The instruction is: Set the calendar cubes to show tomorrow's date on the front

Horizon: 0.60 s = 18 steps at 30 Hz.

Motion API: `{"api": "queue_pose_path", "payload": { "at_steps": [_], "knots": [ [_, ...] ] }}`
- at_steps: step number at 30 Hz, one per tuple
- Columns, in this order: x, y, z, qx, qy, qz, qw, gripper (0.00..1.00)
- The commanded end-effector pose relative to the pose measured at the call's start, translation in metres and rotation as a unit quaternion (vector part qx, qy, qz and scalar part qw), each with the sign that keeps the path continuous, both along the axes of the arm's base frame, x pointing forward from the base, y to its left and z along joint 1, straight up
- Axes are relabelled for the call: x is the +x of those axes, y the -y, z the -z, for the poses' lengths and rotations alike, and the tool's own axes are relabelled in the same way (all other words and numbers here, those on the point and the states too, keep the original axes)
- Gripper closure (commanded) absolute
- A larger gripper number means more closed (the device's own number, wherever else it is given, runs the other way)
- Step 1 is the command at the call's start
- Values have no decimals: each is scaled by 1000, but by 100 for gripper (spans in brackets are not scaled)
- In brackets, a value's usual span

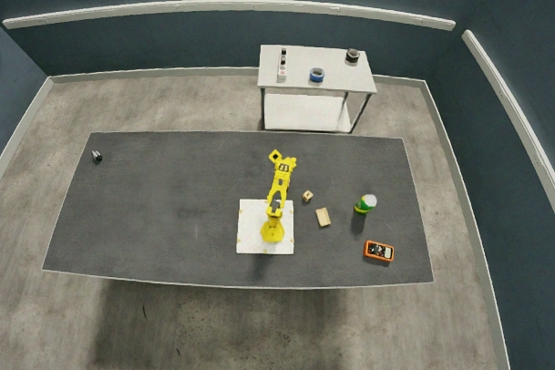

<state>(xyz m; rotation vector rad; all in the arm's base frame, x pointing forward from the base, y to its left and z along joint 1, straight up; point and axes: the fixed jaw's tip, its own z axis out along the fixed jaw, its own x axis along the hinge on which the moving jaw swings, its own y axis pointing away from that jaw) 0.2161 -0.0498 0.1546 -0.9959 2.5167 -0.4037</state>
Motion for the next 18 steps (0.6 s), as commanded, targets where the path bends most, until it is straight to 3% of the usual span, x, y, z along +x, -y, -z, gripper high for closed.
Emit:
{"api": "queue_pose_path", "payload": {
  "at_steps": [1, 6, 8, 18],
  "knots": [
    [1, -3, 5, 41, 2, 68, 997, 65],
    [4, -6, 5, 83, 12, 146, 986, 65],
    [4, -6, 5, 83, 12, 146, 986, 65],
    [7, -9, 6, 152, 28, 273, 950, 65]
  ]
}}
